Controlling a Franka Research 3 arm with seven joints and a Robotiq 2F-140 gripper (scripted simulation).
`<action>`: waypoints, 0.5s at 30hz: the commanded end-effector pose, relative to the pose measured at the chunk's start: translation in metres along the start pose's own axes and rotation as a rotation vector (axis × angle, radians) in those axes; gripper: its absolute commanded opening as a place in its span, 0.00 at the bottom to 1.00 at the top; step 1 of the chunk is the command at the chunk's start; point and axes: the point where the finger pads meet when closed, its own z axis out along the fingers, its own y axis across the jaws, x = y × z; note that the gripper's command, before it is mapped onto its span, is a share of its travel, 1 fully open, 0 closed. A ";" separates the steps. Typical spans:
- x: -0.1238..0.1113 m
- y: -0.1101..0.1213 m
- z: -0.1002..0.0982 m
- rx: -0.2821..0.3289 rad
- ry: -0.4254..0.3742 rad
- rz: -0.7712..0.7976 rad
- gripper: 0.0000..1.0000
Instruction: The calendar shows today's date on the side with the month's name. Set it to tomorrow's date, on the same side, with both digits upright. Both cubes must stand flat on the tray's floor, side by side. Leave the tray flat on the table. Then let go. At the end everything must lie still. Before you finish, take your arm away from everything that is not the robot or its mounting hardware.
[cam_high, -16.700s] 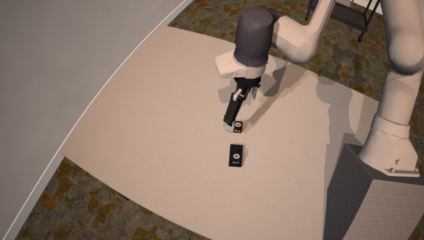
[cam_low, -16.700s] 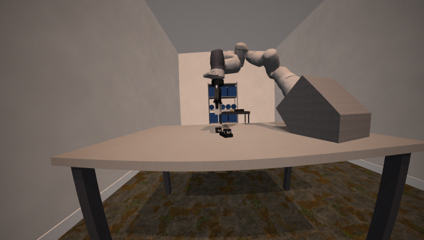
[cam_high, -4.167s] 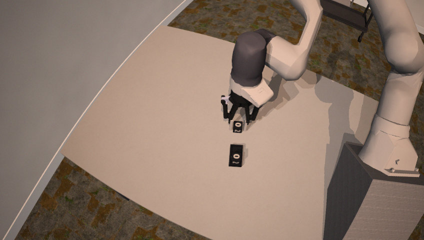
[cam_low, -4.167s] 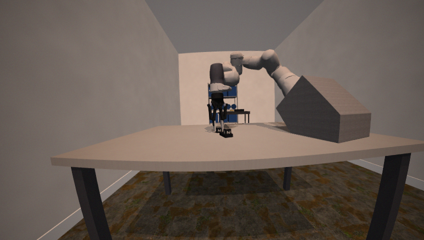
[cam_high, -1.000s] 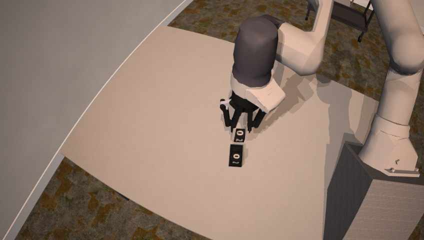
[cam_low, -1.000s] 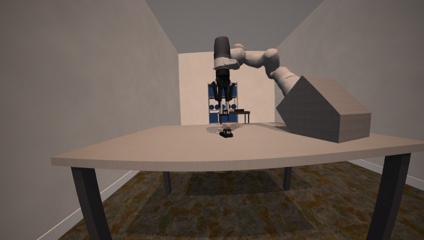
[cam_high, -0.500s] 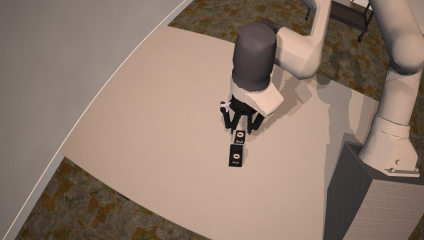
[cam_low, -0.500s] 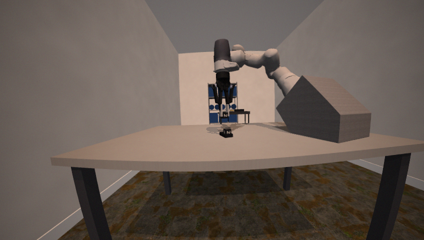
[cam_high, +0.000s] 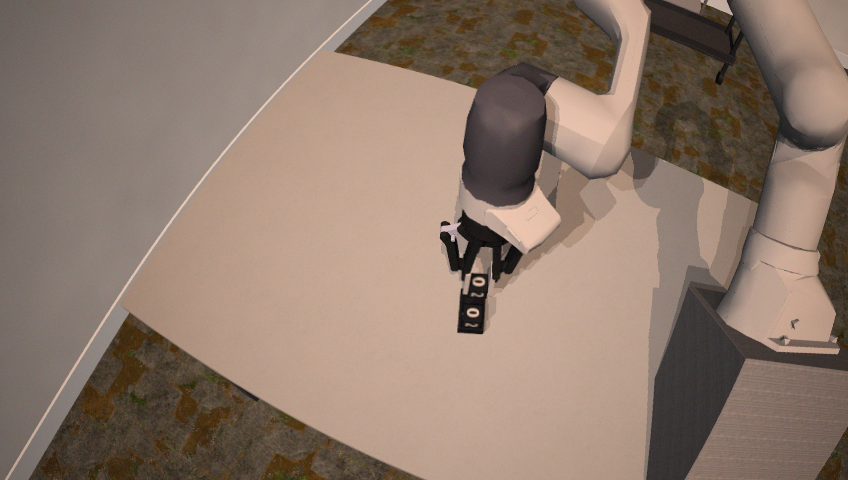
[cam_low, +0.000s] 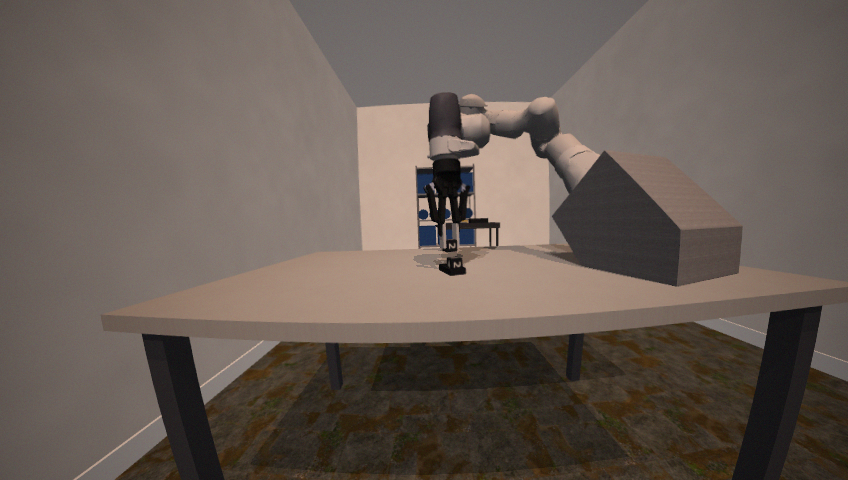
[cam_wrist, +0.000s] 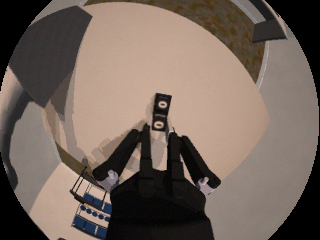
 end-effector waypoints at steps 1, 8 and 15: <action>0.000 0.004 0.004 -0.012 0.001 0.014 0.17; 0.000 0.004 0.009 -0.012 0.001 0.014 0.17; 0.000 0.004 0.009 -0.012 0.001 0.014 0.17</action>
